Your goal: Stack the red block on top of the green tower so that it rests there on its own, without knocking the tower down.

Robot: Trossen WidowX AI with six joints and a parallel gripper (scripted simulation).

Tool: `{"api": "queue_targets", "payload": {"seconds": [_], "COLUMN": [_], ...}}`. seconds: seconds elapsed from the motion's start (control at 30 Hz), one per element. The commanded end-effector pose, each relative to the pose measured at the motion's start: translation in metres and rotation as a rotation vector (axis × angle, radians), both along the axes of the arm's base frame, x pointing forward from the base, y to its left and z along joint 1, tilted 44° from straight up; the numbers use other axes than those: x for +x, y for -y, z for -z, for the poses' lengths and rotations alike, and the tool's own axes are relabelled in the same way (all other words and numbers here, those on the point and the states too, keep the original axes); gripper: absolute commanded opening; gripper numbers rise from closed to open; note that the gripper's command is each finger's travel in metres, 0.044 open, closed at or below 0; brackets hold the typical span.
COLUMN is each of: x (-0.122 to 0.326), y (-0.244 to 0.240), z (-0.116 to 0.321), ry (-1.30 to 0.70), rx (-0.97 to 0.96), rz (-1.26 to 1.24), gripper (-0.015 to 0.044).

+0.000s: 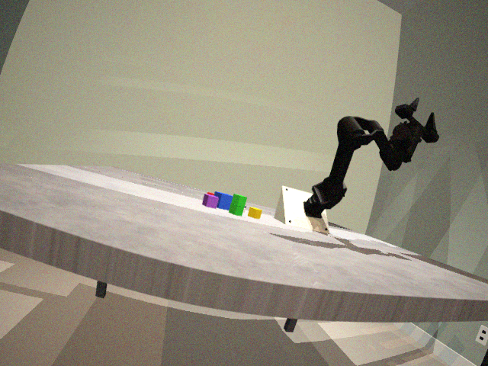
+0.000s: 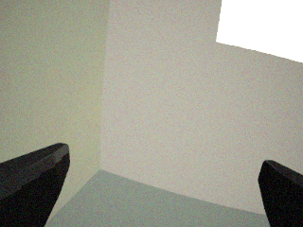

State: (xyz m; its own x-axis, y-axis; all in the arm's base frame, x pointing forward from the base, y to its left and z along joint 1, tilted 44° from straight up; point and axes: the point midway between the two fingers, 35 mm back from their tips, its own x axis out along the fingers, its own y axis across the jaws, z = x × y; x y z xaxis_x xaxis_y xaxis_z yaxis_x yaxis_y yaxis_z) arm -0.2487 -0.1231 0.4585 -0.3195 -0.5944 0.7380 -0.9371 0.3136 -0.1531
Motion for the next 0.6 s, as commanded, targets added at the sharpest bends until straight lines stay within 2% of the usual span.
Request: {"api": "queue_targets", "payload": {"seconds": [0.0, 0.03, 0.3, 0.57], "x": [-0.001, -0.003, -0.032, -0.026], "y": [0.001, 0.005, 0.075, 0.152], "z": [0.000, 0.002, 0.029, 0.060], "ry": [0.007, 0.029, 0.370, 0.664], "rx": [0.000, 0.000, 0.015, 0.067], "rz": [-0.007, -0.027, -0.328, -0.594], "gripper": [0.0426, 0.0440, 0.0440, 0.0440]}}
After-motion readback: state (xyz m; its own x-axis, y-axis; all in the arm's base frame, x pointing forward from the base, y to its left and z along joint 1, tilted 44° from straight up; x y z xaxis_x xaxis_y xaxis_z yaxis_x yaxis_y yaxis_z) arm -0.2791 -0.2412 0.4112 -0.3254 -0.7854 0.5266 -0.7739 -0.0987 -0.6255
